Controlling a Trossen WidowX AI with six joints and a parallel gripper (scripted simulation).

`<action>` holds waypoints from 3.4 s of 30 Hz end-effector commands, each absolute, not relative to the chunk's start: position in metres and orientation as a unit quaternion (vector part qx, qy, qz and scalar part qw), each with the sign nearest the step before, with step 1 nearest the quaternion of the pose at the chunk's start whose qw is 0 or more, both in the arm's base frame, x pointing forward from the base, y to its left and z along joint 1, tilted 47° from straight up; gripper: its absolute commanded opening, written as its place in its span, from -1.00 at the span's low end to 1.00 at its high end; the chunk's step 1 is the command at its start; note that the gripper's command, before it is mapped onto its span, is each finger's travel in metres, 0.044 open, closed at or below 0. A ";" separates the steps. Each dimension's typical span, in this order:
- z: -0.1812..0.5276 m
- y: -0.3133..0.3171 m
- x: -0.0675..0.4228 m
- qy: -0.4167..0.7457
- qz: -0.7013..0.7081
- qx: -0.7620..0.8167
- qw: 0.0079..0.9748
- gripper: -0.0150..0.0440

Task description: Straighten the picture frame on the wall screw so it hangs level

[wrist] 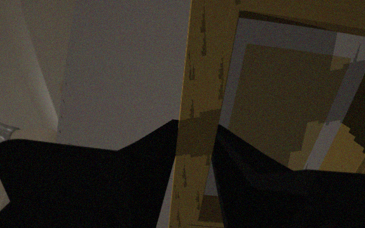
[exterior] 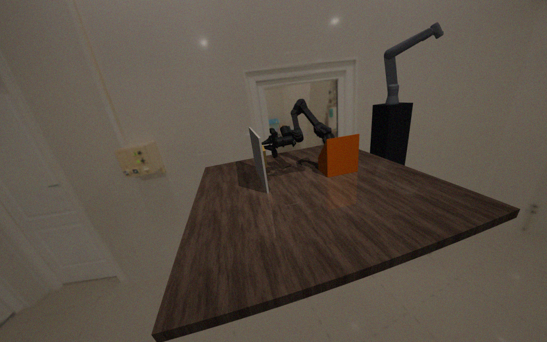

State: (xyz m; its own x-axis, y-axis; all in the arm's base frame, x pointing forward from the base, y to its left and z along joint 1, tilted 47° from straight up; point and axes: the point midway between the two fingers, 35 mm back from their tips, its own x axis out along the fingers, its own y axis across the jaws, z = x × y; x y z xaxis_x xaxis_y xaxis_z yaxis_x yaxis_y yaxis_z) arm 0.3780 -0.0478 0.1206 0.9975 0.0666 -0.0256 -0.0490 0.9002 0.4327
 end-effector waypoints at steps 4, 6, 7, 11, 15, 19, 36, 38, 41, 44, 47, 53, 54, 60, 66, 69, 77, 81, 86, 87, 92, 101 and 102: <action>0.121 -0.047 0.378 0.019 0.037 0.220 0.975 -0.49; 0.120 -0.047 0.379 0.019 0.037 0.220 0.975 -0.49; 0.120 -0.048 0.379 0.019 0.037 0.220 0.975 -0.49; 0.119 -0.049 0.379 0.019 0.037 0.220 0.975 -0.49; 0.119 -0.050 0.379 0.019 0.037 0.220 0.975 -0.49; 0.118 -0.051 0.379 0.019 0.036 0.220 0.975 -0.49; 0.119 -0.051 0.378 0.019 0.036 0.224 0.974 -0.49; 0.119 -0.051 0.378 0.019 0.036 0.229 0.973 -0.49; 0.119 -0.051 0.378 0.020 0.035 0.257 0.966 -0.49; 0.119 -0.050 0.378 0.021 0.035 0.264 0.964 -0.49; 0.119 -0.050 0.378 0.021 0.035 0.272 0.962 -0.49; 0.120 -0.050 0.379 0.022 0.034 0.287 0.957 -0.49; 0.120 -0.049 0.379 0.022 0.034 0.289 0.956 -0.49; 0.120 -0.049 0.379 0.022 0.034 0.302 0.953 -0.49; 0.120 -0.049 0.379 0.023 0.034 0.317 0.948 -0.49; 0.120 -0.049 0.379 0.023 0.034 0.327 0.944 -0.49; 0.121 -0.048 0.379 0.024 0.033 0.344 0.938 -0.49; 0.121 -0.048 0.379 0.024 0.033 0.354 0.934 -0.49; 0.121 -0.048 0.379 0.024 0.033 0.366 0.930 -0.49; 0.121 -0.048 0.379 0.025 0.033 0.368 0.929 -0.49; 0.121 -0.047 0.379 0.024 0.035 0.359 0.932 -0.05; 0.121 -0.048 0.376 0.024 0.035 0.356 0.933 0.39; 0.121 -0.050 0.369 0.024 0.035 0.346 0.937 0.39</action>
